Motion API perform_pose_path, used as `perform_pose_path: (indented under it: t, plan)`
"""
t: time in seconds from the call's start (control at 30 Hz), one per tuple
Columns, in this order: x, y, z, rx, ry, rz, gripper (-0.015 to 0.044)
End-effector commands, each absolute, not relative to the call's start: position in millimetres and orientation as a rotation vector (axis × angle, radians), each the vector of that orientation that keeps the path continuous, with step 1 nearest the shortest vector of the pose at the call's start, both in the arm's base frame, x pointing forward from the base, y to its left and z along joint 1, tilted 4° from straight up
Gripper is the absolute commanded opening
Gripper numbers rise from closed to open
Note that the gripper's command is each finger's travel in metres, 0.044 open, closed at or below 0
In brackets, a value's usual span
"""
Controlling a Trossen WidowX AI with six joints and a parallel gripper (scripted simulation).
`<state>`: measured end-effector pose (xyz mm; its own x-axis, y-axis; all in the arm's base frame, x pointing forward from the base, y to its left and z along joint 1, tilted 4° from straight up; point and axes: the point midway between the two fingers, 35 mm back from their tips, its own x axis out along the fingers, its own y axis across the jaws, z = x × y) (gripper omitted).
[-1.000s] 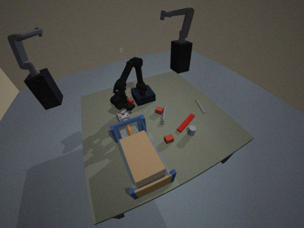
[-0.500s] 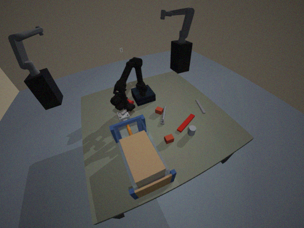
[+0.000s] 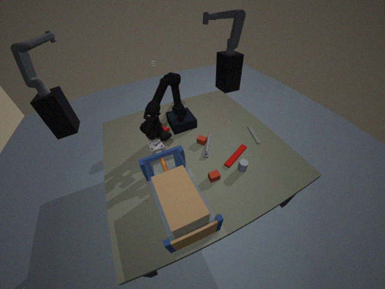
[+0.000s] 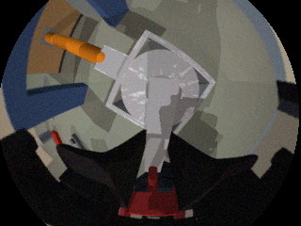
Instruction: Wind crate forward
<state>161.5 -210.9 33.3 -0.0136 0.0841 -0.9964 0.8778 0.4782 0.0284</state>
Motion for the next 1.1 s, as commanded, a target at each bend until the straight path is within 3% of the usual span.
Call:
perform_pose_path:
  t: [0.0, 1.07]
  plan:
    - [163.2, -210.8, 29.7, 0.91, 1.451, -0.801, 0.0]
    - [159.6, -211.9, 28.7, 0.844, 1.474, -0.742, 0.0]
